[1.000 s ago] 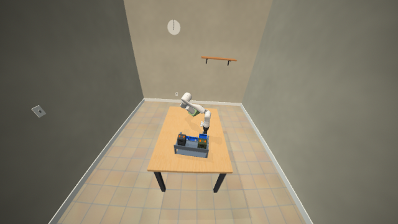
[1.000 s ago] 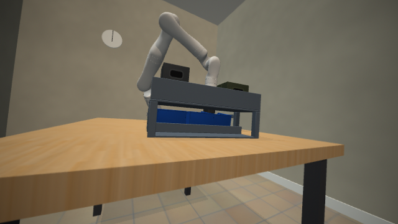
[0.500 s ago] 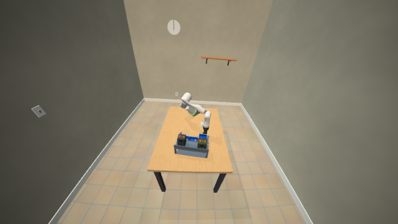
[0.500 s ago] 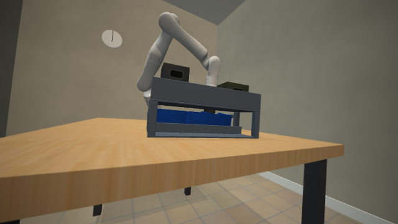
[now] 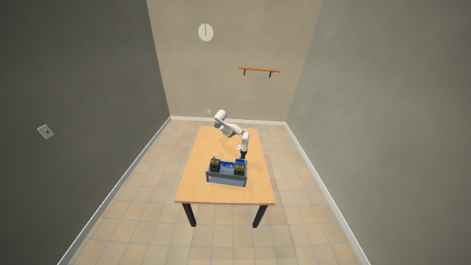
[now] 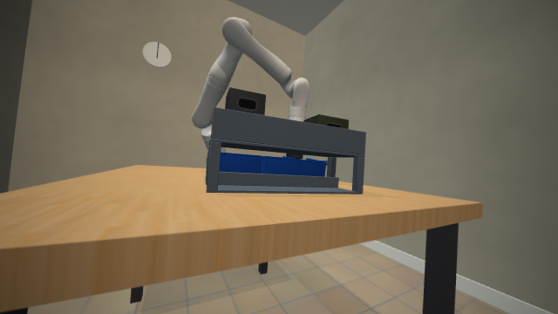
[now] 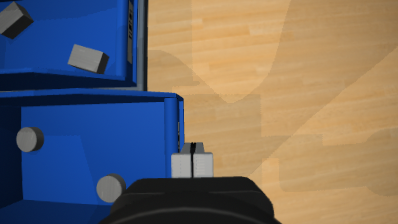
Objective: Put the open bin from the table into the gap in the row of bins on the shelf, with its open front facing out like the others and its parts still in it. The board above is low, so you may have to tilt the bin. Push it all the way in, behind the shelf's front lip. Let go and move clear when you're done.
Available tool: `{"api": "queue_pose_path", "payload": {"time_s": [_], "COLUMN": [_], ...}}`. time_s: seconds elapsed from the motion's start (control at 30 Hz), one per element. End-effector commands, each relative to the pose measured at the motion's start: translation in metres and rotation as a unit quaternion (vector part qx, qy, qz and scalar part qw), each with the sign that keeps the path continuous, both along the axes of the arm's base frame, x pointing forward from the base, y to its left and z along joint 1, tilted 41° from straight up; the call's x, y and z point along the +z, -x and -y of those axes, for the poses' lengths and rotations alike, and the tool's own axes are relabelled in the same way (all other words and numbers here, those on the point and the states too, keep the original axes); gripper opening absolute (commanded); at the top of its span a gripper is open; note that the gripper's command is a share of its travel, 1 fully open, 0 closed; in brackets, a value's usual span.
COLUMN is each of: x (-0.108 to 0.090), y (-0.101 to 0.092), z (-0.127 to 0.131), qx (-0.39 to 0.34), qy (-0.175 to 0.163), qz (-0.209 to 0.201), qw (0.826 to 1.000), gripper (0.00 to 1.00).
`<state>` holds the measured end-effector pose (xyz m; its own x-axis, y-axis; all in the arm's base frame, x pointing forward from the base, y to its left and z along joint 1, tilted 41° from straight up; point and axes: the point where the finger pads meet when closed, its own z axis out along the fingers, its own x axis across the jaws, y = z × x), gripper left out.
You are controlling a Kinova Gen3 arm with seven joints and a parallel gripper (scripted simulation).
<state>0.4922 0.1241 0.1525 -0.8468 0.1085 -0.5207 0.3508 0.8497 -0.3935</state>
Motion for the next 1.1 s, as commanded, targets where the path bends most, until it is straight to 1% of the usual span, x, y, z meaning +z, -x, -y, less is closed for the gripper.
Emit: {"api": "queue_pose_path", "payload": {"time_s": [0.0, 1.07], "x": [0.002, 0.012], "y": [-0.002, -0.019], "z": [0.000, 0.002], "qx": [0.000, 0.000], "qy": [-0.001, -0.001], "qz": [0.001, 0.001], "qw": [1.000, 1.000], "gripper": [0.00, 0.00]}}
